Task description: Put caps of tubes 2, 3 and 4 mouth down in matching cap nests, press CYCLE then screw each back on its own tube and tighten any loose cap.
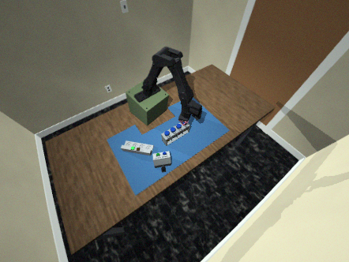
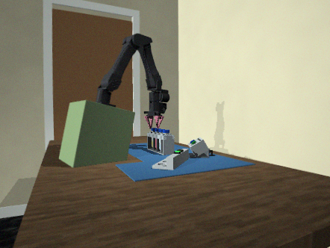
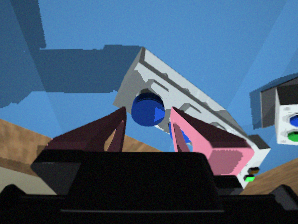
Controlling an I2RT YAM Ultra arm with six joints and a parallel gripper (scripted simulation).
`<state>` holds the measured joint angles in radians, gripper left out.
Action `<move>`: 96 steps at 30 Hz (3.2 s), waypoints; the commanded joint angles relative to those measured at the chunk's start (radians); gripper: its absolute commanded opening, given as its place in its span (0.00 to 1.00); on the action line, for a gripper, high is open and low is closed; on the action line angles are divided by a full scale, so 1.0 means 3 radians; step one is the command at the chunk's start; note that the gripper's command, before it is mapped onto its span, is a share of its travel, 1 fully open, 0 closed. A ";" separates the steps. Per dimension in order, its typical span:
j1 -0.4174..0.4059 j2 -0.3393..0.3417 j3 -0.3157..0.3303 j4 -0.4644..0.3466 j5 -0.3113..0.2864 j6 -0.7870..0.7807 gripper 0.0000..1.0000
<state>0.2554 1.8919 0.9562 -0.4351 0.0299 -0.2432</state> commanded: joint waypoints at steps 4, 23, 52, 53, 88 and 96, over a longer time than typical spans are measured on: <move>0.0007 -0.0005 0.0039 0.0025 0.0000 0.0002 0.49; 0.0008 0.0089 0.0044 0.0115 0.0000 0.0002 0.49; 0.0007 0.0096 0.0045 0.0120 0.0000 0.0601 0.00; 0.0007 0.0096 0.0045 0.0120 0.0000 0.0668 0.00; 0.0008 0.0085 0.0046 0.0108 0.0001 0.1076 0.49; 0.0008 0.0081 0.0046 0.0104 0.0000 -0.0313 0.49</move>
<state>0.2577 1.9274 0.9604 -0.4065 0.0303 -0.1436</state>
